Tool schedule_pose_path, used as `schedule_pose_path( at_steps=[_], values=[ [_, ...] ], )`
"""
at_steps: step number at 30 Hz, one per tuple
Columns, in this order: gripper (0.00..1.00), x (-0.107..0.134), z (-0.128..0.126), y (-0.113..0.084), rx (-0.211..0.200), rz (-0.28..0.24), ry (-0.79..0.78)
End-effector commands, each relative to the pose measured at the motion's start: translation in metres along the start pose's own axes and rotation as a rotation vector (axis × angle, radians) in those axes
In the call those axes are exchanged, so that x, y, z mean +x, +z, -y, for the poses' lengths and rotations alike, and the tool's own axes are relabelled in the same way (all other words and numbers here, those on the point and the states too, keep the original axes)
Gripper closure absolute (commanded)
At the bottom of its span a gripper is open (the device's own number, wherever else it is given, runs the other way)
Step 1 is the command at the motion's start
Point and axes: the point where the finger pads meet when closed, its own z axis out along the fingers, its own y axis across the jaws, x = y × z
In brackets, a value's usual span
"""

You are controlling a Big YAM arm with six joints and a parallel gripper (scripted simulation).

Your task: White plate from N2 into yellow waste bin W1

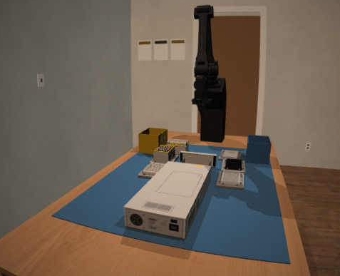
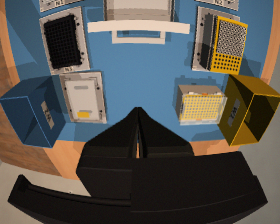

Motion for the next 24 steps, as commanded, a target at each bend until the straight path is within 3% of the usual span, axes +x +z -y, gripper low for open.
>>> schedule_pose_path(
  at_steps=[1, 12, 13, 24],
  values=[
    [1.00, 0.002, 0.008, 0.001, 0.013, -0.002, -0.012],
    [1.00, -0.007, 0.003, -0.003, 0.005, 0.015, -0.010],
    [0.00, -0.016, 0.010, 0.002, 0.009, 0.016, -0.025],
    [0.00, -0.039, 0.032, 0.015, 0.009, 0.003, -0.026]
  ],
)
